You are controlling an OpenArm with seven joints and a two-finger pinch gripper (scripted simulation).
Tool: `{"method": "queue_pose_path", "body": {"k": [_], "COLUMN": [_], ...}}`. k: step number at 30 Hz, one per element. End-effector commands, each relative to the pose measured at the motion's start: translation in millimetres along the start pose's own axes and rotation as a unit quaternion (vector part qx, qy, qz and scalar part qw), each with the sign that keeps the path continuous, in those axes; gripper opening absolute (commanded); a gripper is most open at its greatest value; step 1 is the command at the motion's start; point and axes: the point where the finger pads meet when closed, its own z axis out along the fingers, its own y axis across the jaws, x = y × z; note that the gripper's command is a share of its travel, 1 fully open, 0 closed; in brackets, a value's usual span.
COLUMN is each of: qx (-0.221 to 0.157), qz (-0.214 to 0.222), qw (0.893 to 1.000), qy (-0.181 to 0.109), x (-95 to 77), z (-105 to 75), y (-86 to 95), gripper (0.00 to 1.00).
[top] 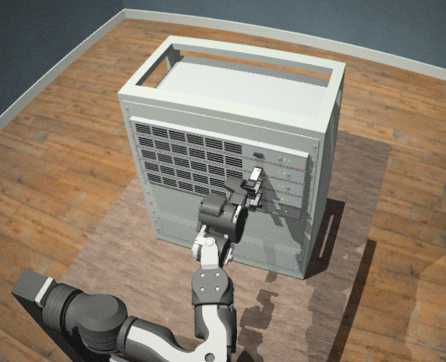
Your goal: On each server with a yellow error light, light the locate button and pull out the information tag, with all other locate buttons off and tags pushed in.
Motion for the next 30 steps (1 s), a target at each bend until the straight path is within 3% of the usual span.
{"method": "queue_pose_path", "body": {"k": [1,18,30], "qx": [0.022,0.021,0.022], "qz": [0.000,-0.001,-0.001], "qw": [1.000,1.000,1.000], "qy": [0.000,0.000,0.001], "x": [0.2,0.3,0.7], "z": [0.8,2.4,35.2], "y": [-10.1,-10.1,-11.3], "gripper": [0.10,0.10,0.10]}}
